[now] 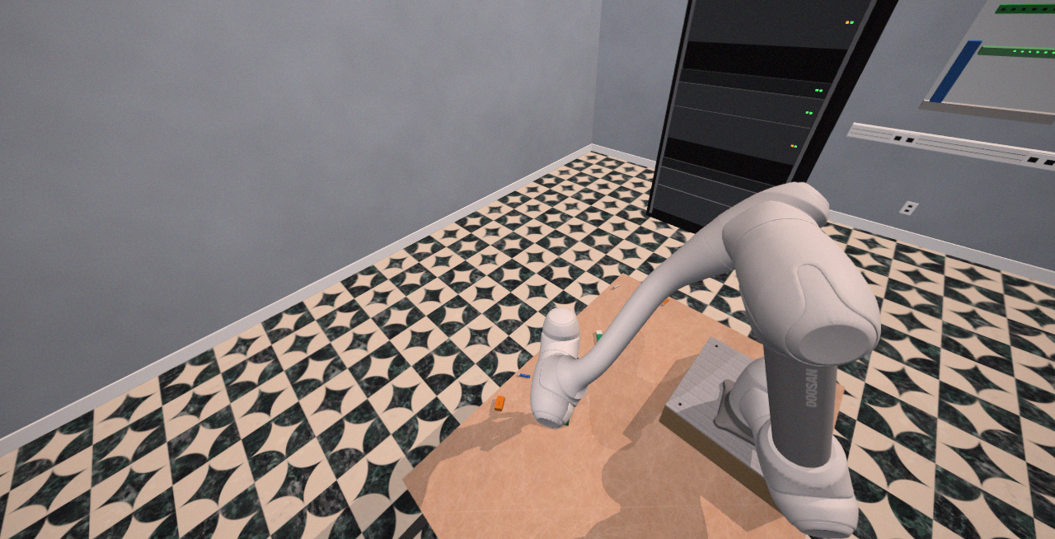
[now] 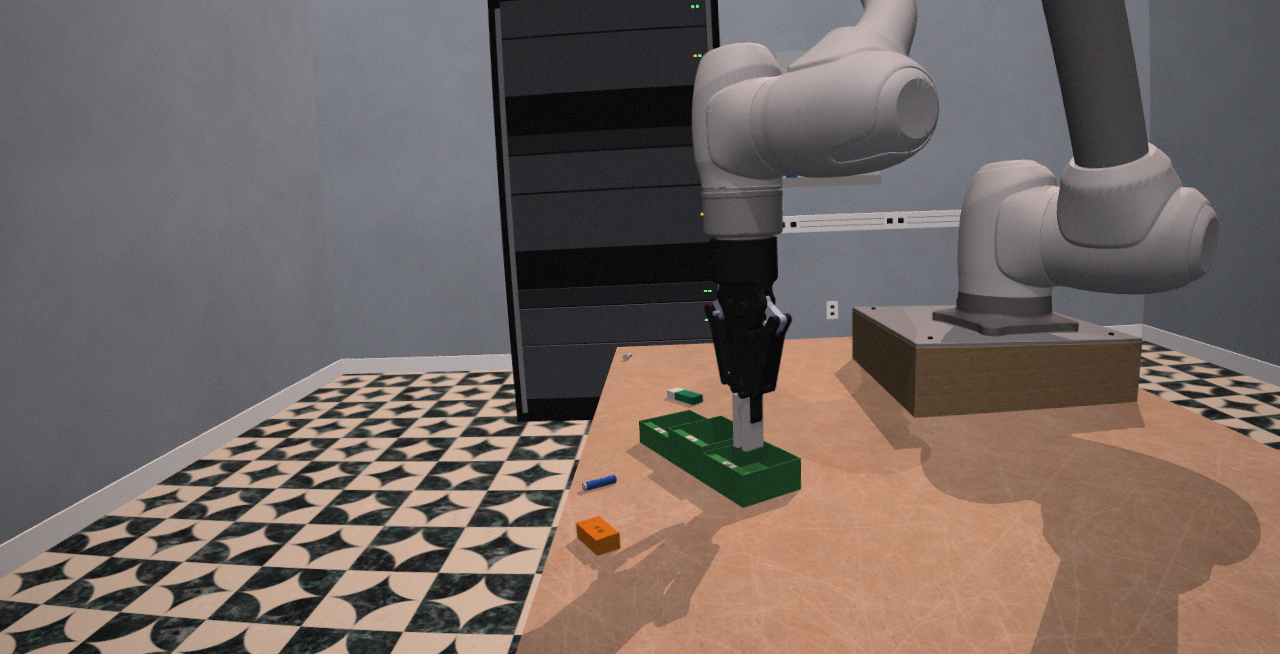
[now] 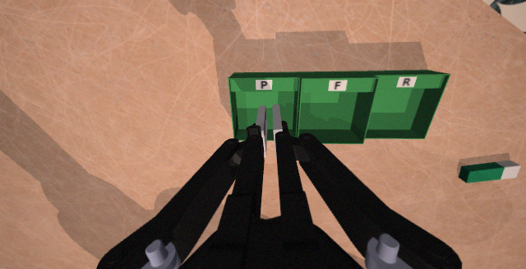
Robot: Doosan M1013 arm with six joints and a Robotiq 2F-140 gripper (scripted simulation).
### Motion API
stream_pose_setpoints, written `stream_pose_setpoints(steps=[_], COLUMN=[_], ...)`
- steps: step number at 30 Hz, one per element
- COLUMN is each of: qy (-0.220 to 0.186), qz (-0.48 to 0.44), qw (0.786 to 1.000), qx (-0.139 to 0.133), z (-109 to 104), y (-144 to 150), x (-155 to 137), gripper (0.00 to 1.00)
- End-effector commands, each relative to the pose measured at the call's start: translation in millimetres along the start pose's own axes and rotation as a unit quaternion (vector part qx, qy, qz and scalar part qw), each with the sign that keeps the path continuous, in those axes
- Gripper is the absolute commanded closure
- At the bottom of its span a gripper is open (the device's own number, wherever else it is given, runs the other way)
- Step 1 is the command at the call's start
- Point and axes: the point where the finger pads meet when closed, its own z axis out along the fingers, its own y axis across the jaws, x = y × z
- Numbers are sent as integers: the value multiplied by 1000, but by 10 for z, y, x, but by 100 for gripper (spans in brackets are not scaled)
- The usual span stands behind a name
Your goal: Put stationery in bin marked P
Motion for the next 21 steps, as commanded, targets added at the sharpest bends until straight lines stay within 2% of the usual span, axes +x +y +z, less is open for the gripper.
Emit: stream_pose_setpoints(steps=[1,11,21], qy=[1,1,1], qz=[0,0,0], qw=[1000,1000,1000], qx=[0,0,0], z=[87,301,308], y=[-1,-1,-1], x=[6,6,6], gripper=[85,85,85])
